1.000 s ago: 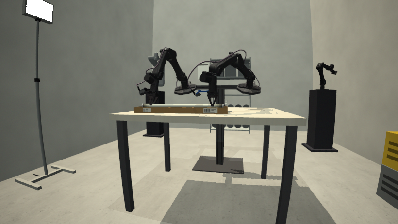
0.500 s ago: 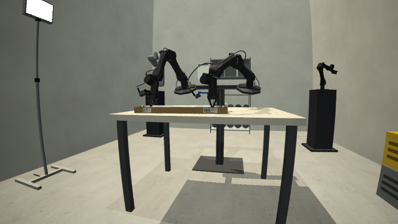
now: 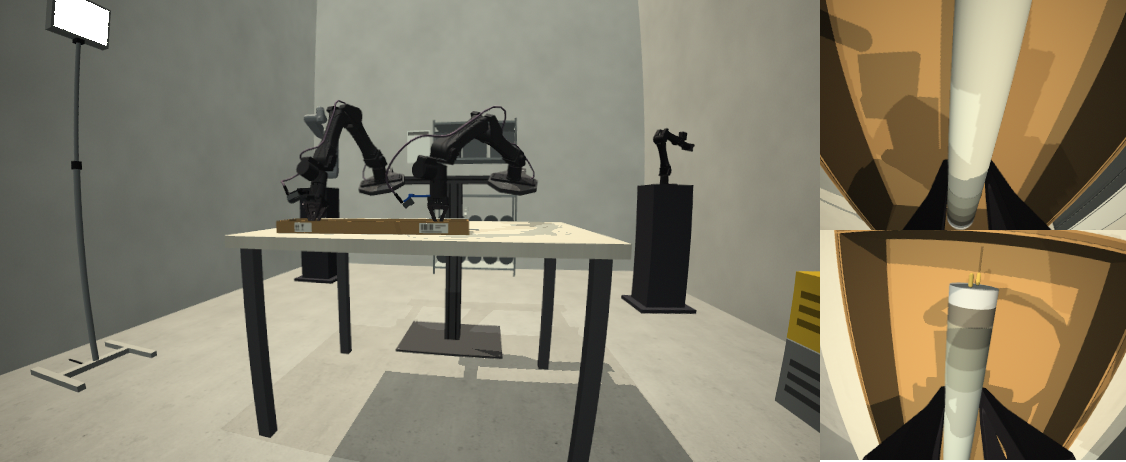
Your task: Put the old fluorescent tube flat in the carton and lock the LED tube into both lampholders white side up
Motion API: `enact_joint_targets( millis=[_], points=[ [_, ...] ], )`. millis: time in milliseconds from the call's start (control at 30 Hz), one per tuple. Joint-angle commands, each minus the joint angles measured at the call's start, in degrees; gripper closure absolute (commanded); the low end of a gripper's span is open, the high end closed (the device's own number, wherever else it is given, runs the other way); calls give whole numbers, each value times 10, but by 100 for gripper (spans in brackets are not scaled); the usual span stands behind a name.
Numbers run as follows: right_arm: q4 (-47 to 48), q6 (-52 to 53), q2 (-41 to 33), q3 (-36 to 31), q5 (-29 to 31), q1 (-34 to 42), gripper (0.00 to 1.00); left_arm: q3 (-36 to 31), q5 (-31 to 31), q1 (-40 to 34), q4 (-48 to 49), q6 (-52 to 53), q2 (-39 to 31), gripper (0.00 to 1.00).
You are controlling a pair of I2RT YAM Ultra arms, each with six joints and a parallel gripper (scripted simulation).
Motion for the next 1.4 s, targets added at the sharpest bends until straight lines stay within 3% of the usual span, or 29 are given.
enact_joint_targets(
  millis=[0,267,300,833,867,1367],
  points=[
    [26,1,4,21,6,4,89,24,6,-1,14,7,3,89],
    [25,0,-1,19,3,1,89,24,6,-4,-4,1,-1,89],
    [25,0,-3,24,6,3,89,28,6,-10,-3,1,5,68],
    [25,0,-3,24,6,3,89,28,7,-10,-4,1,-7,68],
    [25,0,-3,24,6,3,68,28,7,-10,-4,1,-7,68],
    [20,0,-1,24,6,3,68,28,7,-10,-4,1,-7,68]
  ],
)
